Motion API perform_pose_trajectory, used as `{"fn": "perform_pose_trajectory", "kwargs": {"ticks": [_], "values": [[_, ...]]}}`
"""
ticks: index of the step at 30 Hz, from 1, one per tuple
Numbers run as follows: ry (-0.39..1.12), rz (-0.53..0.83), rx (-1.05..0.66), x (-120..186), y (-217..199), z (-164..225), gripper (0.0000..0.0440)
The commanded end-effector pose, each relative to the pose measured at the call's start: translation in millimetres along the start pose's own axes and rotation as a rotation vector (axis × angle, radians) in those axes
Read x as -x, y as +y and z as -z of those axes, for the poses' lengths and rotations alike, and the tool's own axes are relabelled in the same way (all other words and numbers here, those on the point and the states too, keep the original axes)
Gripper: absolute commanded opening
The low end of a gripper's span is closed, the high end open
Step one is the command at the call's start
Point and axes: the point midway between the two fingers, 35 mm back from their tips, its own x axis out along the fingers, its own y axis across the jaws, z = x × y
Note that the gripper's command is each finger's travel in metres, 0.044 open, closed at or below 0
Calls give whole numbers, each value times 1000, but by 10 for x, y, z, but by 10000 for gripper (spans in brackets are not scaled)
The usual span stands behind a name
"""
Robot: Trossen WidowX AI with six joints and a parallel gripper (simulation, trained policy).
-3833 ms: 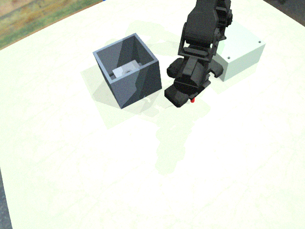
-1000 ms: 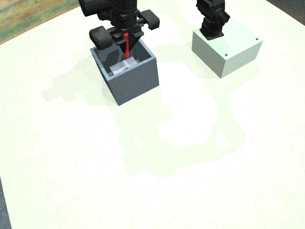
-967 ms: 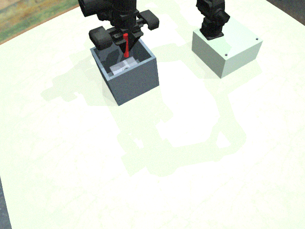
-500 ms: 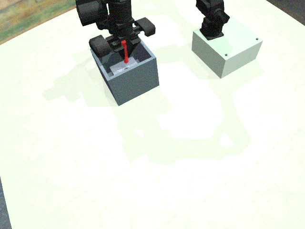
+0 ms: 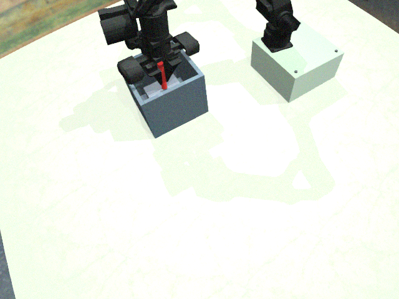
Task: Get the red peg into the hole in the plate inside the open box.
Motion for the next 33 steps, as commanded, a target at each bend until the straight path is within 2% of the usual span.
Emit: {"fn": "perform_pose_trajectory", "kwargs": {"ticks": [1,4,10,12,18,27,33], "values": [[3,8,15,-65,-5,-5,0],[0,17,25,-109,2,-24,8],[2,42,45,-203,-10,-32,93],[14,47,47,-222,-12,-18,101],[100,65,27,-181,-34,122,98],[204,108,2,41,-105,328,42],[253,133,-22,170,-165,431,32]]}}
